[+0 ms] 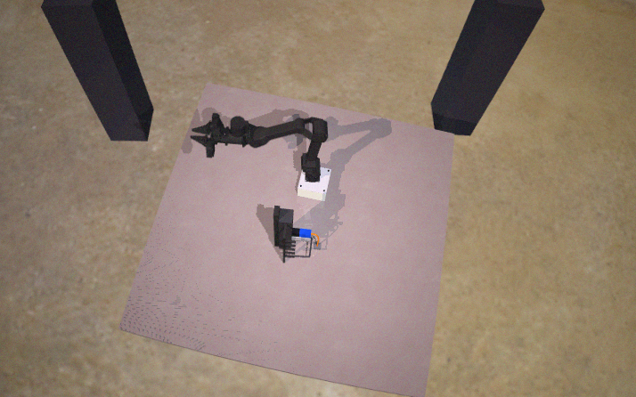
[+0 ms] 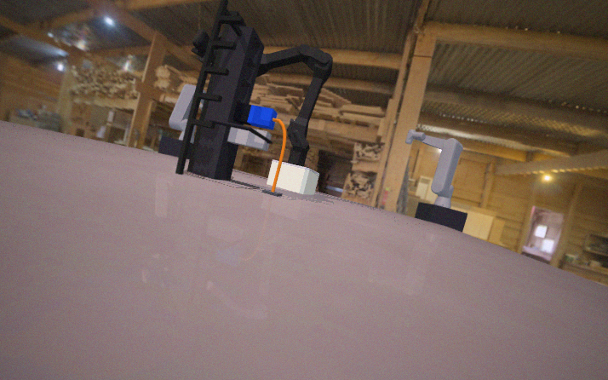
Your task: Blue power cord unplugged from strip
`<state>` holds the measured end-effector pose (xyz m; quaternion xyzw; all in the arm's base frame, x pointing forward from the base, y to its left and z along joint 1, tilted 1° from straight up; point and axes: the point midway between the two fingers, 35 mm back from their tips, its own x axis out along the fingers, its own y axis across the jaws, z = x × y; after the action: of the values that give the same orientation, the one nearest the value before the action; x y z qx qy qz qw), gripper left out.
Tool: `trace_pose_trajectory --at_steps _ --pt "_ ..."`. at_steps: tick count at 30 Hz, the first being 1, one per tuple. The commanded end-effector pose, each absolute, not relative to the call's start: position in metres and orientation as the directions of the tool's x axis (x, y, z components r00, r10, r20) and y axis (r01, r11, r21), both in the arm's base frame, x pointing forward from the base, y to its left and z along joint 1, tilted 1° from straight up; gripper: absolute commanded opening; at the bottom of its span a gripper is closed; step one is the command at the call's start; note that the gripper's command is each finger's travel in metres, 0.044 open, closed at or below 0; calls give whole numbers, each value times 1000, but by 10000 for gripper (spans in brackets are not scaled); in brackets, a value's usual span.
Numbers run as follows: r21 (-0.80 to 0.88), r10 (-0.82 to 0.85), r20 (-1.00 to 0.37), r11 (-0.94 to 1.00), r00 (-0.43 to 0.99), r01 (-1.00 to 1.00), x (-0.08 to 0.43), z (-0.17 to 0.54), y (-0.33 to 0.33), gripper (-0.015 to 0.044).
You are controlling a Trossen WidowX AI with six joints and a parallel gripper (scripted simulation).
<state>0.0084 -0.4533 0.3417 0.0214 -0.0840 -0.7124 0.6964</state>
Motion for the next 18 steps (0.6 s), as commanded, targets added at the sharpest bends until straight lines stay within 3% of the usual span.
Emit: trace_pose_trajectory --at_steps 1,10,18 --pt "109 -995 36 96 92 989 61 340 -448 160" --pt "17 -917 -111 383 382 924 187 329 -406 160" --pt "-48 -797 -218 585 563 810 266 320 -350 160"
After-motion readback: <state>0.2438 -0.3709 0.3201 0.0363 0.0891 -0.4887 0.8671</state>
